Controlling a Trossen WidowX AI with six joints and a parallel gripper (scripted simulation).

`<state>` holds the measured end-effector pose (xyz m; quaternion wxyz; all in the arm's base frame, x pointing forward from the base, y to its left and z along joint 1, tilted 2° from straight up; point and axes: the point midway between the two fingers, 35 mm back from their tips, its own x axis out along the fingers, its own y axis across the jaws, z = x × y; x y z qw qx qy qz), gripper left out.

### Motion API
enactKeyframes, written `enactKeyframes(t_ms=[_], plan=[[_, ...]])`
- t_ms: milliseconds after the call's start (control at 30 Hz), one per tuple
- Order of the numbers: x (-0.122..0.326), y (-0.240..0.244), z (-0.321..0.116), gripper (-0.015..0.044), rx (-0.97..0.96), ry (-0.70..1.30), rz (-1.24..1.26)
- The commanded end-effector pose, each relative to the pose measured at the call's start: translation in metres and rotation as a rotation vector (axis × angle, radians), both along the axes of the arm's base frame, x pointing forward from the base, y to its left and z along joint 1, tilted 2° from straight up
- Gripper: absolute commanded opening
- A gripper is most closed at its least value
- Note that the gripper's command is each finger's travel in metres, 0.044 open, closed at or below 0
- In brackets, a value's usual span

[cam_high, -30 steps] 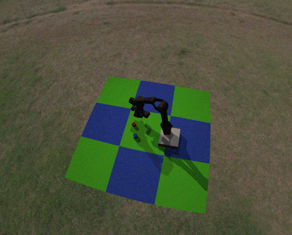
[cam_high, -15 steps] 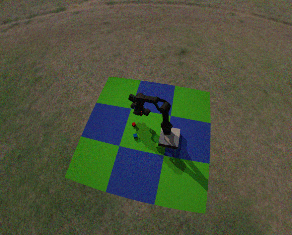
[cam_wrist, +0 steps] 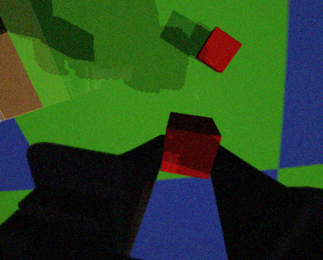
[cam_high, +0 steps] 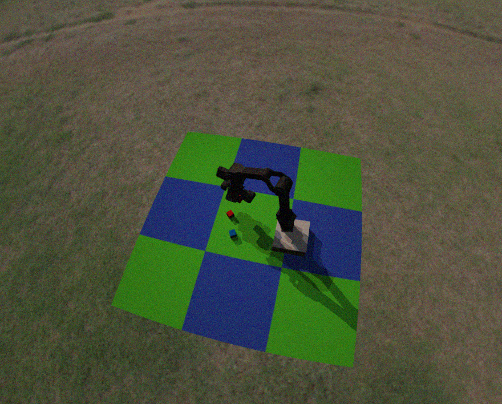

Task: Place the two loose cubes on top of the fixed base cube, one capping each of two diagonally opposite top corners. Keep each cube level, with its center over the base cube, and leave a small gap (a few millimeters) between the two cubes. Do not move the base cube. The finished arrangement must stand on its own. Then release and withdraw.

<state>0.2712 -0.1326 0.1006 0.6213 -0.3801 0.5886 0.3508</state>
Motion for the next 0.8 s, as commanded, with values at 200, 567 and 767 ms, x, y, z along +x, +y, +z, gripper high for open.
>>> enactKeyframes(t_ms=[200,567,767], plan=[[0.015,0.029,-0.006,0.0105,0.002,0.000,0.005],[0.027,0.063,-0.013,0.0105,0.004,-0.001,0.011],[0.032,0.081,-0.017,0.0105,0.005,-0.001,0.015]])
